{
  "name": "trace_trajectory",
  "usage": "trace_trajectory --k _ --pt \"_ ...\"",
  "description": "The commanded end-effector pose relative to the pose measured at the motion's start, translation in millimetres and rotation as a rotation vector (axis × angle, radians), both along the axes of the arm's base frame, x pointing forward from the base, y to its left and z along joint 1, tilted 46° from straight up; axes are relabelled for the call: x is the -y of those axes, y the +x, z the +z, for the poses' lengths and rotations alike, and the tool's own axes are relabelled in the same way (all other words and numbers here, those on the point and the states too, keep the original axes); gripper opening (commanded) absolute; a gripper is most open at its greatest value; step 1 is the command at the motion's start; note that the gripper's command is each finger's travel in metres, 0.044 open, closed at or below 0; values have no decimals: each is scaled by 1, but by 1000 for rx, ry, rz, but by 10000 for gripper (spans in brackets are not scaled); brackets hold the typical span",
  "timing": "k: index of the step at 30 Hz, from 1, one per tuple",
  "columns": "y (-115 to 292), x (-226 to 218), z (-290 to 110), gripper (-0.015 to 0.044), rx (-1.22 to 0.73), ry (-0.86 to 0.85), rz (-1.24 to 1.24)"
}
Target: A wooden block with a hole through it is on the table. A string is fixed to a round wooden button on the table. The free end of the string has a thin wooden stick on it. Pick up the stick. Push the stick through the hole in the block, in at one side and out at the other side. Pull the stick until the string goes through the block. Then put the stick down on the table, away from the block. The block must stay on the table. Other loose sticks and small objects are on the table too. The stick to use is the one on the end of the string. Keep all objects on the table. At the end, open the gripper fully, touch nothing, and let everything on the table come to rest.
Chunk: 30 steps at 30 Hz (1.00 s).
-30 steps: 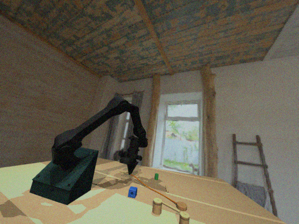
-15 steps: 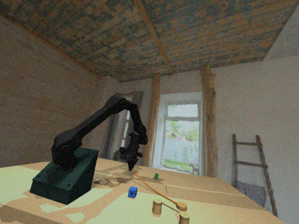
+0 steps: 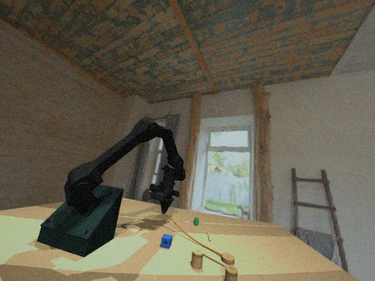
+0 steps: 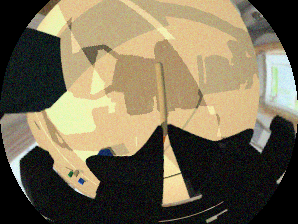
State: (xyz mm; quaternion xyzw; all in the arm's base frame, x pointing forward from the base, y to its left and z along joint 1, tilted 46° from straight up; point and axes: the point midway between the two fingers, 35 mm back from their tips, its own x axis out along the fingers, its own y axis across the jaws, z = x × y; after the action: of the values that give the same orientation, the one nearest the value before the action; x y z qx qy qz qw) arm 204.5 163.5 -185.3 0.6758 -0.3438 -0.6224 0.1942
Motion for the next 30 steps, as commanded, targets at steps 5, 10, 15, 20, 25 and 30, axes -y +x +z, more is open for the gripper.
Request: trace_trajectory --k 5,10,15,20,25,30 --pt "6 0 1 0 174 -1 -173" --pt "11 0 1 0 304 -2 -303" --pt "15 0 2 0 434 -3 -433" --pt "20 0 2 0 563 -4 -563" --pt "24 0 3 0 693 -5 -694" --pt "29 0 3 0 822 -6 -825"
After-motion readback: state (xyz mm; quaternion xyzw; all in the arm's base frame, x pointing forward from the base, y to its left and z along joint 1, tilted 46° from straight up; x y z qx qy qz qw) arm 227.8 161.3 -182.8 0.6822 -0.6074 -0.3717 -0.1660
